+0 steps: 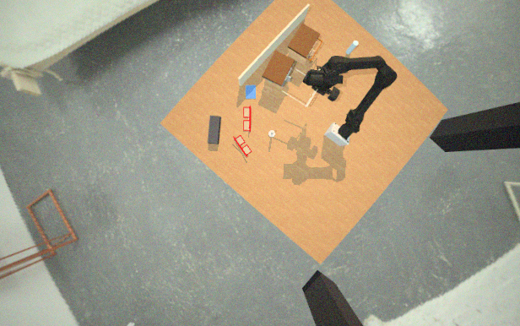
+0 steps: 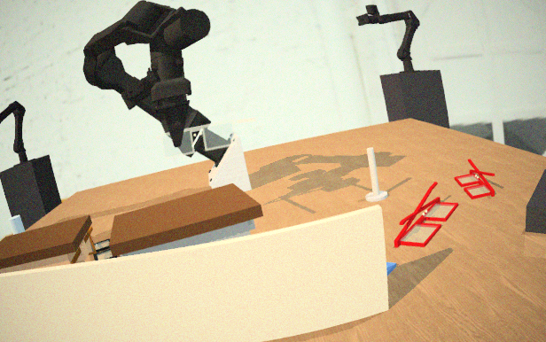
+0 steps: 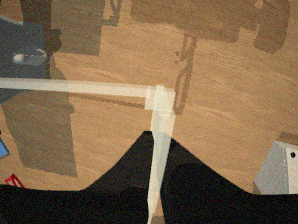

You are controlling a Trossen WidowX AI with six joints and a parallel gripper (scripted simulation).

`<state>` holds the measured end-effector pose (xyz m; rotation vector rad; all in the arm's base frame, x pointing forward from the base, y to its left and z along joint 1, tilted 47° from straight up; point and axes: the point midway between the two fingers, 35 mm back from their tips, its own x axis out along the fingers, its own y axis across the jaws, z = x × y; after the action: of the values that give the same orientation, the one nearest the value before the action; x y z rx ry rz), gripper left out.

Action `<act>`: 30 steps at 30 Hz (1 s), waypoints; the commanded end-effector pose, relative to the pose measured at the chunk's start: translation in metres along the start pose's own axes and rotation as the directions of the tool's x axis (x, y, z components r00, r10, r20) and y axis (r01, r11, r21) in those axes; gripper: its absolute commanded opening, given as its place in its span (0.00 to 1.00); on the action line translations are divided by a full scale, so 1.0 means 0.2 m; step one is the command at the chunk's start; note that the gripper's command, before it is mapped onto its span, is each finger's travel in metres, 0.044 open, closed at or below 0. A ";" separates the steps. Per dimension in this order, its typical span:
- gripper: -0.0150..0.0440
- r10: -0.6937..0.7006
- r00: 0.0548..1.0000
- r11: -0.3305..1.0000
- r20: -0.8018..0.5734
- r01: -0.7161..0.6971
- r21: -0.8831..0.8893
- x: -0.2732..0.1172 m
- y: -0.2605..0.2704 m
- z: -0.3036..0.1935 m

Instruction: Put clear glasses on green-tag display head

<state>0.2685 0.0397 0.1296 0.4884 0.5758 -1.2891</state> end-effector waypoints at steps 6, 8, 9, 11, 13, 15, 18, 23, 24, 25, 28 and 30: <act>0.25 -0.063 0.997 0.998 -0.034 0.062 -0.030 0.08 -0.02 0.20; 0.25 -0.078 0.996 0.996 -0.040 0.076 -0.037 0.10 -0.03 0.25; 0.25 -0.085 0.995 0.996 -0.043 0.083 -0.041 0.11 -0.03 0.27; 0.25 -0.100 0.994 0.994 -0.050 0.097 -0.049 0.13 -0.05 0.32; 0.25 -0.113 0.992 0.992 -0.055 0.110 -0.056 0.15 -0.06 0.36; 0.25 -0.117 0.991 0.992 -0.057 0.114 -0.058 0.15 -0.07 0.38; 0.25 -0.111 0.992 0.992 -0.059 0.108 -0.058 0.16 -0.07 0.37; 0.25 -0.070 0.995 0.996 -0.068 0.066 -0.055 0.18 -0.07 0.37; 0.25 -0.057 0.996 0.997 -0.070 0.054 -0.054 0.19 -0.07 0.37; 0.25 -0.046 0.996 0.998 -0.071 0.042 -0.054 0.19 -0.07 0.37; 0.25 -0.022 0.997 0.998 -0.072 0.018 -0.052 0.22 -0.07 0.36; 0.25 -0.029 0.997 0.998 -0.068 0.025 -0.053 0.24 -0.08 0.36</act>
<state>0.2708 -0.0422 0.1561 0.4846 0.6781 -1.2911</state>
